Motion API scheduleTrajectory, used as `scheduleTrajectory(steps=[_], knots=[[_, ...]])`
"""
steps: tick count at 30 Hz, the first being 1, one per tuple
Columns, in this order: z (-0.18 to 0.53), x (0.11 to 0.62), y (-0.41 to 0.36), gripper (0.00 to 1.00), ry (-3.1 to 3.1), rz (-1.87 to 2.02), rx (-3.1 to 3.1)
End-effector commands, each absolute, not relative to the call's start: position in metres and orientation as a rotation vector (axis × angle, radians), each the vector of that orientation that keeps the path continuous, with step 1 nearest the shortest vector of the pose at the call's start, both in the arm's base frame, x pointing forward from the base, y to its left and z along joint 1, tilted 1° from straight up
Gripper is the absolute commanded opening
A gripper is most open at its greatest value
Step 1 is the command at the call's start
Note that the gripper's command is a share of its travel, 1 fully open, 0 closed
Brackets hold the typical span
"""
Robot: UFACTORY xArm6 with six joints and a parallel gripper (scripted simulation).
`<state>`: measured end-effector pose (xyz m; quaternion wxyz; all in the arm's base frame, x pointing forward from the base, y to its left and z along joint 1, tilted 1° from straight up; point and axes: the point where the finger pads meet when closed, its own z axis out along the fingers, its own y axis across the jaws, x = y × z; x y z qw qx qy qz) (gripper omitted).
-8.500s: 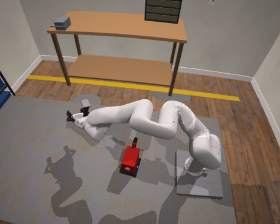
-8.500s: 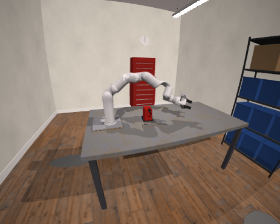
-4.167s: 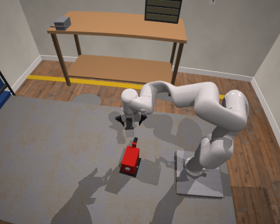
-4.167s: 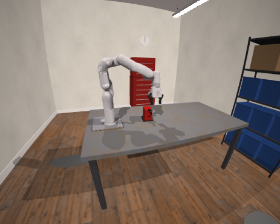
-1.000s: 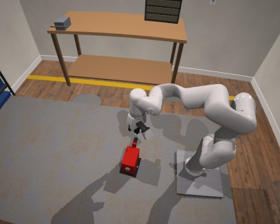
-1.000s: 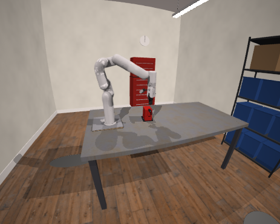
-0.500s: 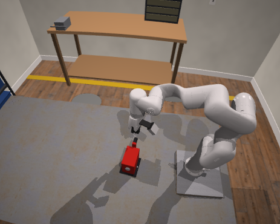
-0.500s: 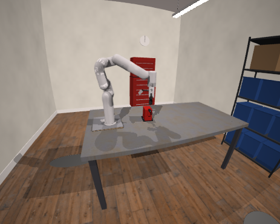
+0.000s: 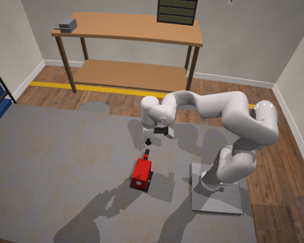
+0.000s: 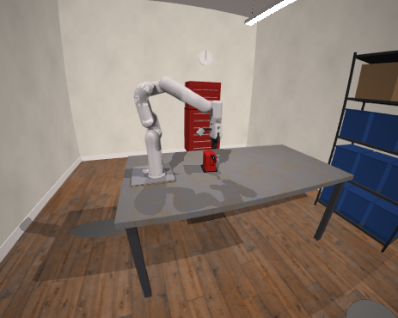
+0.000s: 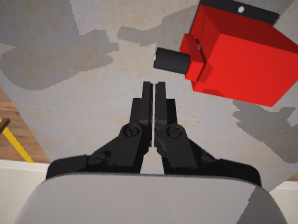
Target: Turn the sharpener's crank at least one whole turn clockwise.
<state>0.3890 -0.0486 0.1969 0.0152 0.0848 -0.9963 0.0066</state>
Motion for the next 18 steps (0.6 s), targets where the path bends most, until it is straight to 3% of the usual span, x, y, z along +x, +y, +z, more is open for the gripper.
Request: scheduleTrajectory(steps=[1,18], knots=[[0.1984,0.3901,-0.0488,0.0,-3.074,0.003,0.513],[0.1984,0.3901,-0.0489,0.0,-2.863,-0.007,1.231]])
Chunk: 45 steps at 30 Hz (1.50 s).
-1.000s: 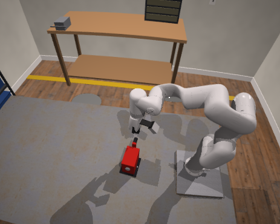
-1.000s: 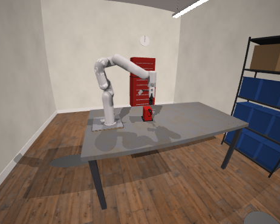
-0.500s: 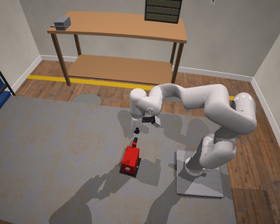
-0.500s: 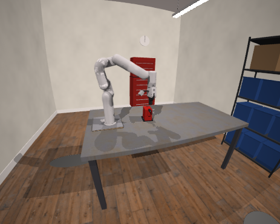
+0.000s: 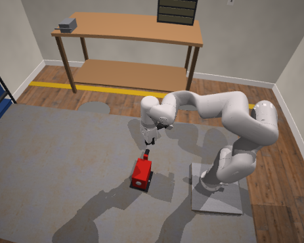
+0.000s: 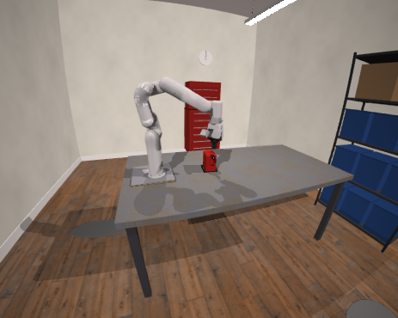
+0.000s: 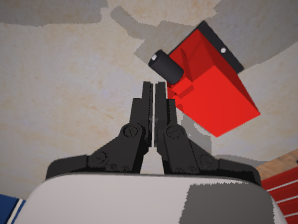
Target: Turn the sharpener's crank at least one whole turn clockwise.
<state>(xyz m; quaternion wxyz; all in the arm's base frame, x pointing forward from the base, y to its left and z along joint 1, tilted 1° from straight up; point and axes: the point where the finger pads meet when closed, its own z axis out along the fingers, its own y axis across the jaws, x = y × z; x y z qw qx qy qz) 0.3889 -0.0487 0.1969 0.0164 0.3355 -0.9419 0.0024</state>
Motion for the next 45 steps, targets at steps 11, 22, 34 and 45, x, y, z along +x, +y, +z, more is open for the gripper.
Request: scheduleTrajectory(steps=[11,22,34,45], knots=[[0.1984,0.39,-0.049,0.0,-2.622,-0.013,1.686],[0.1984,0.39,-0.0491,0.0,-2.347,-0.019,2.054],[0.1984,0.39,-0.0491,0.0,-2.251,-0.02,2.16],[0.1984,0.39,-0.0491,0.54,-2.251,-0.02,2.16]])
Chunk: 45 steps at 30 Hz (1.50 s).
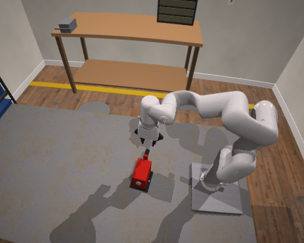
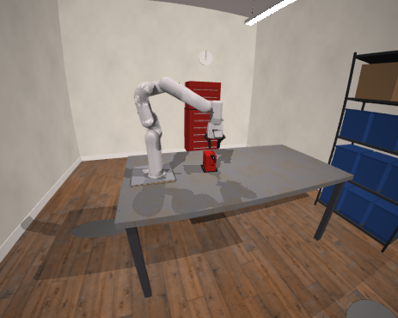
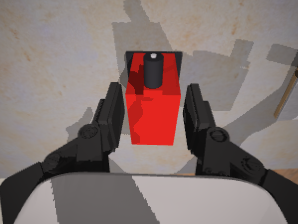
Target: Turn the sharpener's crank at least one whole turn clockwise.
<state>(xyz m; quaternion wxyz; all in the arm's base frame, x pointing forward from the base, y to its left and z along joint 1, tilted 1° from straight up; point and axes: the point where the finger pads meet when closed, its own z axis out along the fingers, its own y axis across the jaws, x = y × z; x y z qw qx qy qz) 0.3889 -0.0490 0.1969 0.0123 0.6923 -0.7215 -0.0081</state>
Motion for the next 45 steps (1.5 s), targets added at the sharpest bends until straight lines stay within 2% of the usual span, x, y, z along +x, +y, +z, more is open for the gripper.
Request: scheduleTrajectory(steps=[1,45], knots=[[0.1984,0.39,-0.0491,0.54,-2.251,-0.02,2.16],[0.1892,0.3898,-0.049,0.54,-2.251,-0.02,2.16]])
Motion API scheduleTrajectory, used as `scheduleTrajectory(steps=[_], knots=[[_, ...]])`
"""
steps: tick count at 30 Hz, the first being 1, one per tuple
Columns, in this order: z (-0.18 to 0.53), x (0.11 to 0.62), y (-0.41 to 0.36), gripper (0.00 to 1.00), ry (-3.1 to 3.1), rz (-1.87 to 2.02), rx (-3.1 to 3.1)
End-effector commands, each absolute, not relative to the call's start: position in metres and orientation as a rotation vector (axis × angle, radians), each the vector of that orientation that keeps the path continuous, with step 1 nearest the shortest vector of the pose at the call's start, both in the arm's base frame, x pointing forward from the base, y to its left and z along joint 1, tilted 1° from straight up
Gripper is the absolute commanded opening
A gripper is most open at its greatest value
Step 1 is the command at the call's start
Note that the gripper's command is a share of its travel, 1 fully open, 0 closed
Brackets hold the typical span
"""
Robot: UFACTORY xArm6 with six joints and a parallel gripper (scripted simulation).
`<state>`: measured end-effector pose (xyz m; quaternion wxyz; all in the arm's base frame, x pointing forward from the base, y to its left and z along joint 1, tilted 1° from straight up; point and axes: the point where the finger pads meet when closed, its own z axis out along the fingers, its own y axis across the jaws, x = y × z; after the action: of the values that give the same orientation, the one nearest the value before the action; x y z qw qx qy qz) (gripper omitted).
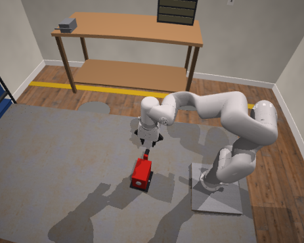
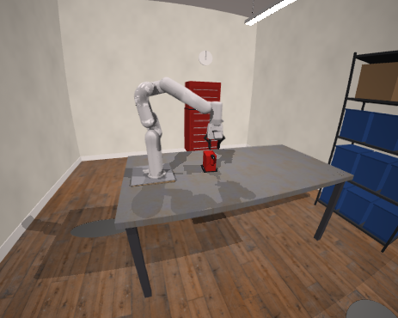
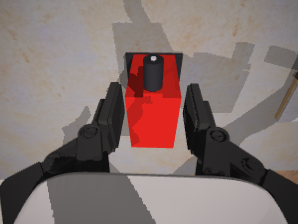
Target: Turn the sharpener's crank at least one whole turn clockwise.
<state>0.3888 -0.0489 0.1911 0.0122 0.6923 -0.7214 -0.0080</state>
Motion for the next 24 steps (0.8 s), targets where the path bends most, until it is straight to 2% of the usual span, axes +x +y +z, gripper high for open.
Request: scheduleTrajectory(steps=[1,24], knots=[[0.188,0.39,-0.049,0.54,-2.251,-0.02,2.16],[0.158,0.389,-0.049,0.54,-2.251,-0.02,2.16]])
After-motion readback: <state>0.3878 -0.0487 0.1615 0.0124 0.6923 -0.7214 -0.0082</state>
